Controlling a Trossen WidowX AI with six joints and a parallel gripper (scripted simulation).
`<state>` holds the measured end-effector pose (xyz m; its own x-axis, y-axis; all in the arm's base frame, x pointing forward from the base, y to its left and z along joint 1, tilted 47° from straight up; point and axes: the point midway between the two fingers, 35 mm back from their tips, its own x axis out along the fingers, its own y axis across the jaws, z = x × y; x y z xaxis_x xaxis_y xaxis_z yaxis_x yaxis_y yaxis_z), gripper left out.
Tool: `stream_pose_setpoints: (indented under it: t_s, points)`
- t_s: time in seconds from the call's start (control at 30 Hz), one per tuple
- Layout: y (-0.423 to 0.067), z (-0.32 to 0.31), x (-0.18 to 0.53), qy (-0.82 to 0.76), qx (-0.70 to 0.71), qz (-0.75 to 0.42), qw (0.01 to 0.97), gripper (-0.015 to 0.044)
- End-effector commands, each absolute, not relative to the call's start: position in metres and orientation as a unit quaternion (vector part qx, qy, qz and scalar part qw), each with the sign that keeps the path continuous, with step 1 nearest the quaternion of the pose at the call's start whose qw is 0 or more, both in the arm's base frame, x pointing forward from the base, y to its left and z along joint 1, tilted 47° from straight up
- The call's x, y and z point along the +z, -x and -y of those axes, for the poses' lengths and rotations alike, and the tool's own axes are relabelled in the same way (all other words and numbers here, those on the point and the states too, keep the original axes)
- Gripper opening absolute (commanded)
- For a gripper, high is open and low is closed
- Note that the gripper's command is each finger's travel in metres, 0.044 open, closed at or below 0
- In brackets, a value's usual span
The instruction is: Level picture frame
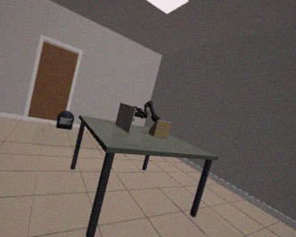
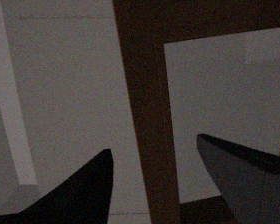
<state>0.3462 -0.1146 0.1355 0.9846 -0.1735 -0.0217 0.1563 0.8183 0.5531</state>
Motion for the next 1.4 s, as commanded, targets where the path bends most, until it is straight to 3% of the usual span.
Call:
stream_pose_setpoints:
  t_s: [0.0, 0.2, 0.47, 1.37]
  points:
    - [-0.3466, 0.1153, 0.1362, -0.287, -0.088, 0.016, 0.954, 0.0234]
    - [-0.3466, 0.1153, 0.1362, -0.287, -0.088, 0.016, 0.954, 0.0076]
    - [-0.3466, 0.1153, 0.1362, -0.287, -0.088, 0.016, 0.954, 0.0003]
    - [-0.3474, 0.1103, 0.1389, -0.288, -0.088, 0.016, 0.954, 0.0000]
